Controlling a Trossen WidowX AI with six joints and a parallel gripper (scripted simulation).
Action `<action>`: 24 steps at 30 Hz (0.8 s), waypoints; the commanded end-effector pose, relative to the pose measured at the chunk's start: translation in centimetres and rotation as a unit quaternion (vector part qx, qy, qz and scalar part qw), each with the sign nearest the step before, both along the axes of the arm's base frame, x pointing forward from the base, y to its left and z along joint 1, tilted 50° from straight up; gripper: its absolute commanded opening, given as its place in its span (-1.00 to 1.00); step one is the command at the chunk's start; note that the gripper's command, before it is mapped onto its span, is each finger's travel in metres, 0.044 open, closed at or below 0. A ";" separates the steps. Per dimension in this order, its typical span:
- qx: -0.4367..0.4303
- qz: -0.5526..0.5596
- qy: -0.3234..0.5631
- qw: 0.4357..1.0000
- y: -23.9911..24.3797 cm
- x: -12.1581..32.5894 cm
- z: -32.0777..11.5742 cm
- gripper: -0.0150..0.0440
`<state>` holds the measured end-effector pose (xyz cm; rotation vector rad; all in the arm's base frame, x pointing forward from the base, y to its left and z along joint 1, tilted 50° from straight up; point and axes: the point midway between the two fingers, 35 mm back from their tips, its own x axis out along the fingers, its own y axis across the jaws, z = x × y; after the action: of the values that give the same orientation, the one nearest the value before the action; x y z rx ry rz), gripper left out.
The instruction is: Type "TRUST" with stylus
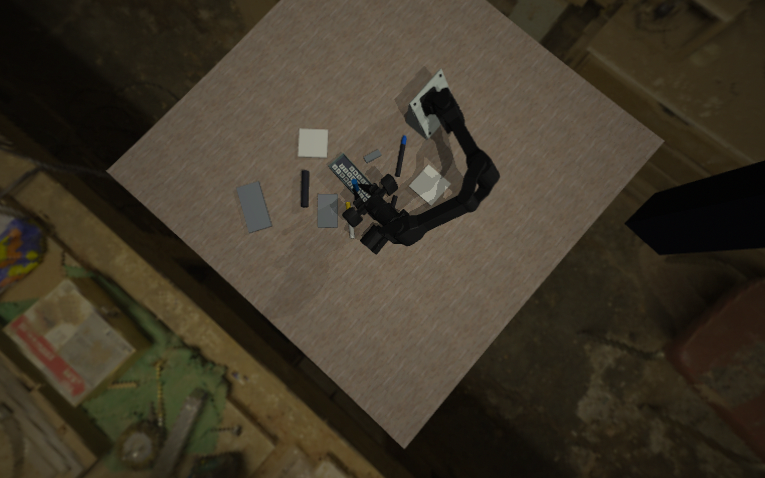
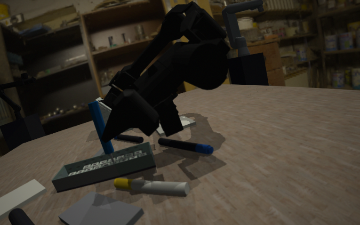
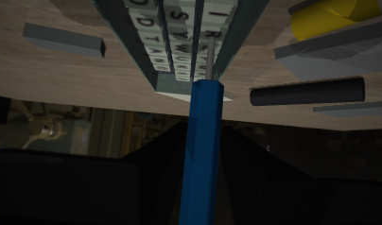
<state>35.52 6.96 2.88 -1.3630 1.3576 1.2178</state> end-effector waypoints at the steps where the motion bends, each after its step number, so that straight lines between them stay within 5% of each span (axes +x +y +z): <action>1: 0.002 -0.004 -0.001 1.000 0.1 0.0 -0.1 -0.22; 24: 0.002 -0.004 -0.001 1.000 -0.5 0.1 0.4 -0.22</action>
<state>35.50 7.11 2.73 -1.3604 1.3594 1.2139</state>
